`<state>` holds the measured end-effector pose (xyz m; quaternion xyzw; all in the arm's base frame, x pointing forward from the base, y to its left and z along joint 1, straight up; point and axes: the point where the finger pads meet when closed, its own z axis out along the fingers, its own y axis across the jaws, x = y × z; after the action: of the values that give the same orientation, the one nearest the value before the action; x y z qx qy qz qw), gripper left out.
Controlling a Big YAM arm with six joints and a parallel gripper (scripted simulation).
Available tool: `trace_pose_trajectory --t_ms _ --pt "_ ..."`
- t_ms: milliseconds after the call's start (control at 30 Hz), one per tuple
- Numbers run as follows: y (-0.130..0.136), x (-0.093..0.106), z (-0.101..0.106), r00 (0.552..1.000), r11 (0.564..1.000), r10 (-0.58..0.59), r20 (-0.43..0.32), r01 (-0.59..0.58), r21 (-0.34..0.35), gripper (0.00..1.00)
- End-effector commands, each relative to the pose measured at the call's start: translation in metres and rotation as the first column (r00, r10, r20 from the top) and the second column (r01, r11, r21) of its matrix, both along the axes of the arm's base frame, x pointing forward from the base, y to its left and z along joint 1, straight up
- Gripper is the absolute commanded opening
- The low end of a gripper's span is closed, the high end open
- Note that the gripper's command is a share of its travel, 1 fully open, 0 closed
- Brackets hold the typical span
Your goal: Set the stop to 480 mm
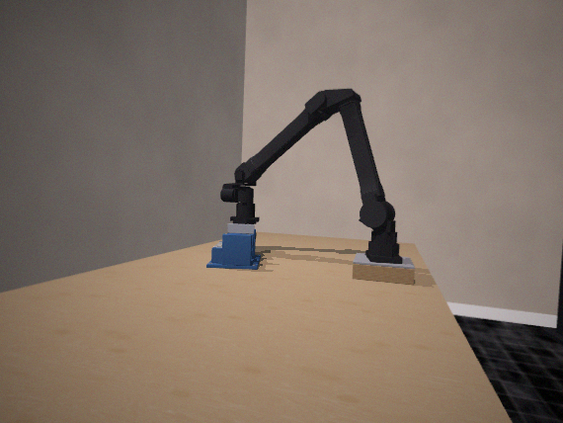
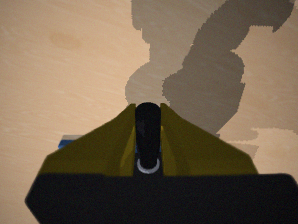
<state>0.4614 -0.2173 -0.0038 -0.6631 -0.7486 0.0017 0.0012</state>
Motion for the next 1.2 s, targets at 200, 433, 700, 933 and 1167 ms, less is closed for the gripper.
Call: trace_pose_trajectory --t_ms 200,433,700,933,1167 --pt "-0.002 0.045 0.015 0.998 1.000 0.003 0.059 -0.002 -0.022 0.06" --pt "-0.002 0.047 0.017 0.998 1.000 0.003 0.059 -0.002 -0.022 0.06" --pt "-0.001 0.049 0.021 0.999 1.000 0.003 0.051 -0.002 -0.018 0.06" --pt "-0.001 0.054 0.023 0.998 1.000 0.003 0.063 -0.002 -0.024 0.06" --pt "-0.001 0.058 0.025 0.998 1.000 0.003 0.064 -0.002 -0.024 0.06"
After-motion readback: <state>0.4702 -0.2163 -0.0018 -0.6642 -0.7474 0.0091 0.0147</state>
